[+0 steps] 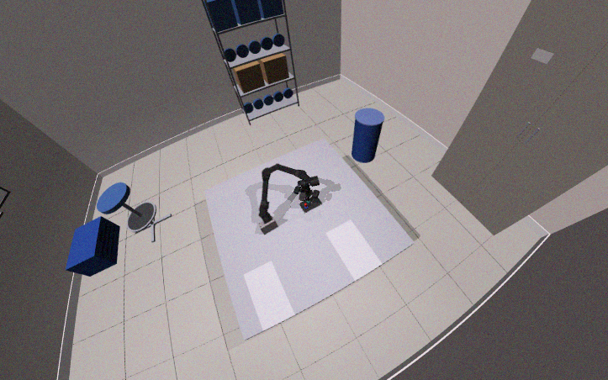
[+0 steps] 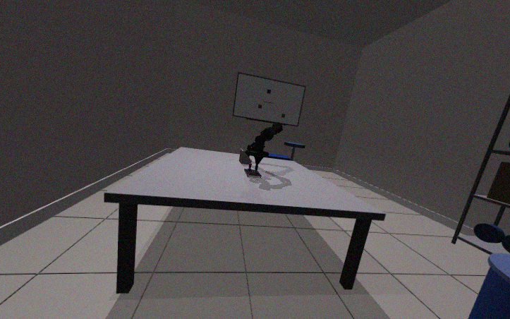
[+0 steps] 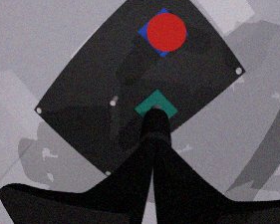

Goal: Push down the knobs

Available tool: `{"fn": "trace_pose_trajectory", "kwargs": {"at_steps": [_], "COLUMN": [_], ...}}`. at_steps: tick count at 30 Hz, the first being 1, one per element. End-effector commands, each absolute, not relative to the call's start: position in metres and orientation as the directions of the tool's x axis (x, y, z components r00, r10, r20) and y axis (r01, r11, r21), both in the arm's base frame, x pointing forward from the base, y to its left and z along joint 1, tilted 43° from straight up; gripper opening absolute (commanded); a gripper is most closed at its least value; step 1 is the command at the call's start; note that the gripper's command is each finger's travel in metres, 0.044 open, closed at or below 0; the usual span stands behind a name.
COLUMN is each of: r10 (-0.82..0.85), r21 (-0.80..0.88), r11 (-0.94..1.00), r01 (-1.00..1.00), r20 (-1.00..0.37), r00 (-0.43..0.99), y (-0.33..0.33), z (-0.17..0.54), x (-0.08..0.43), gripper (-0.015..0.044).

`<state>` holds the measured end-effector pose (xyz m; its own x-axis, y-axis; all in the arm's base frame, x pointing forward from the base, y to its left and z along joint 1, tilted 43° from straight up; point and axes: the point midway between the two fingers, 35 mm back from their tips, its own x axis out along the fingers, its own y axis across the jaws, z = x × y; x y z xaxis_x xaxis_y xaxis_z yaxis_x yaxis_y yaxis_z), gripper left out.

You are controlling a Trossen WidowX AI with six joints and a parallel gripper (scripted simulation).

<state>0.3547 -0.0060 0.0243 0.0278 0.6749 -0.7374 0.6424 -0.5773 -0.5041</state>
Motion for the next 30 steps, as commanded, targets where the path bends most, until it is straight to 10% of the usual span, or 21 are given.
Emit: {"fn": "trace_pose_trajectory", "kwargs": {"at_steps": [1, 30], "r10": [0.681, 0.682], "r21": [-0.51, -0.51], "r11": [-0.554, -0.554], "r01": [0.658, 0.658], "r20": [-0.732, -0.732], "r00": [0.007, 0.007], "y": [0.0088, 0.0125], "z": [0.013, 0.0091], "x": [0.3569, 0.3569], "gripper": [0.0, 0.0]}}
